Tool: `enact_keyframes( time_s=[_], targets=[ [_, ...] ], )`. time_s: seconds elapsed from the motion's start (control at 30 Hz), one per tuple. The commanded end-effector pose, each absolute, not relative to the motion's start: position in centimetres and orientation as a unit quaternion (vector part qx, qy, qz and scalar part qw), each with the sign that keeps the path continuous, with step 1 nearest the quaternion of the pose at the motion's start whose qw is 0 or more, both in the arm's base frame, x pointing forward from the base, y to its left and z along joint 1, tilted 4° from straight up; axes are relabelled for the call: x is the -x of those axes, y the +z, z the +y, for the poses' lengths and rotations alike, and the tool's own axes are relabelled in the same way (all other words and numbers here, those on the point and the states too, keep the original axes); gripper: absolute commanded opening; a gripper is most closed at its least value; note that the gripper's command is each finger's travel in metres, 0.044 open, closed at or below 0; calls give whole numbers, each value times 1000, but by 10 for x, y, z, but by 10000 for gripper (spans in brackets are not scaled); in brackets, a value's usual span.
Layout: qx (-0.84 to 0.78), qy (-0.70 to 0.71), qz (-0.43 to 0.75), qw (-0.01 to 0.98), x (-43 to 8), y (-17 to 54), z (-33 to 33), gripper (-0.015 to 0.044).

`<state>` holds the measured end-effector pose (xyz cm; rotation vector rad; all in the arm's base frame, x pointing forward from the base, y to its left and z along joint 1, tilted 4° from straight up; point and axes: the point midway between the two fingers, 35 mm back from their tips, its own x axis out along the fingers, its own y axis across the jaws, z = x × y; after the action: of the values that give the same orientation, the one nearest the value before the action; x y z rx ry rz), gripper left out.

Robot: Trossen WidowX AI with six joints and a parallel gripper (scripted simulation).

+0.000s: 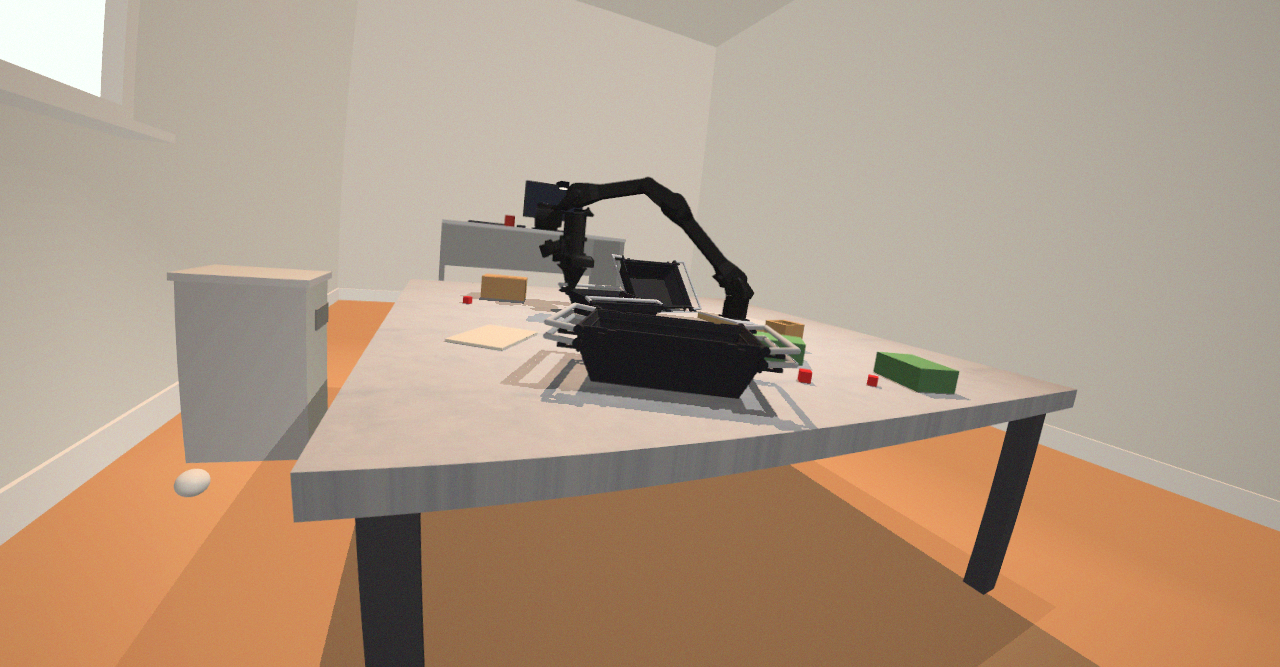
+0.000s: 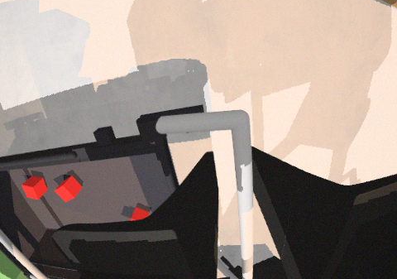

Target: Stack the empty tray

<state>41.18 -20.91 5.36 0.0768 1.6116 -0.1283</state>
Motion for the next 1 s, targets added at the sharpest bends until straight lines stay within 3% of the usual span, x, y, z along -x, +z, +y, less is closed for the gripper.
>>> enact_keyframes(
  time_s=[0.0, 0.6, 0.97],
  targets=[
    [-35, -56, 717, 694, -415, 70, -198, 80],
    [-37, -54, 717, 694, -423, 56, -140, 80],
    [-37, -55, 717, 694, -425, 94, -143, 80]
  ],
)
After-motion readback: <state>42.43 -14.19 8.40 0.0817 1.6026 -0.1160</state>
